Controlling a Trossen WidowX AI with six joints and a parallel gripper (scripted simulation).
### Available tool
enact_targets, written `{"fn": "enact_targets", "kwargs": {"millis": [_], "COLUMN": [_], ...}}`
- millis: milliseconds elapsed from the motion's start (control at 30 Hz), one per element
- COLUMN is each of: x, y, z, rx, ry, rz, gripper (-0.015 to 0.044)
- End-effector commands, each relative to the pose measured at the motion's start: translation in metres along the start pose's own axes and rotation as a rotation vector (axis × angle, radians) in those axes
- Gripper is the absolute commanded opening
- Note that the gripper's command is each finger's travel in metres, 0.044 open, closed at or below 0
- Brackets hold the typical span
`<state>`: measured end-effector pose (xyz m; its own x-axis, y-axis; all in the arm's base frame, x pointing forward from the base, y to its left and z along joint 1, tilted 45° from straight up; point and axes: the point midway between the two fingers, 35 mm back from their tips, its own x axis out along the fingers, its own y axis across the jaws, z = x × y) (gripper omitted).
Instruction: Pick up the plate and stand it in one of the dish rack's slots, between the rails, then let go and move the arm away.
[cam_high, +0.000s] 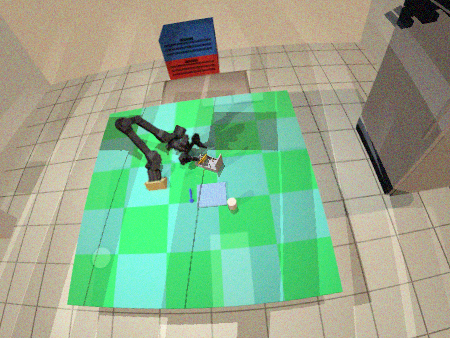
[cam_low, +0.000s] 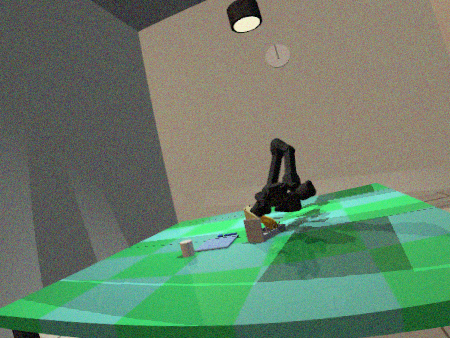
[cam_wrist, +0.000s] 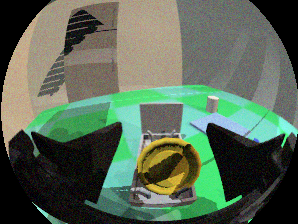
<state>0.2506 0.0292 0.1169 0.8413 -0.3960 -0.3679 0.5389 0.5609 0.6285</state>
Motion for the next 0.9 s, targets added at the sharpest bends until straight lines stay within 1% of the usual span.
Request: {"fn": "enact_targets", "kwargs": {"millis": [0, 133, 200, 300, 433, 867], "x": [-0.002, -0.002, -0.002, -0.002, 0.006, 0.03], "y": [0.005, 0.004, 0.003, 0.003, -0.002, -0.032], "z": [0.037, 0.071, 0.081, 0.082, 0.083, 0.085], "rx": [0.007, -0.009, -0.016, -0.022, -0.115, -0.436], "ry": [-0.009, -0.027, -0.035, -0.035, 0.004, 0.222], "rz": [0.009, 0.021, 0.027, 0.025, -0.03, -0.227], "gripper": [0.04, 0.04, 0.04, 0.04, 0.04, 0.04]}}
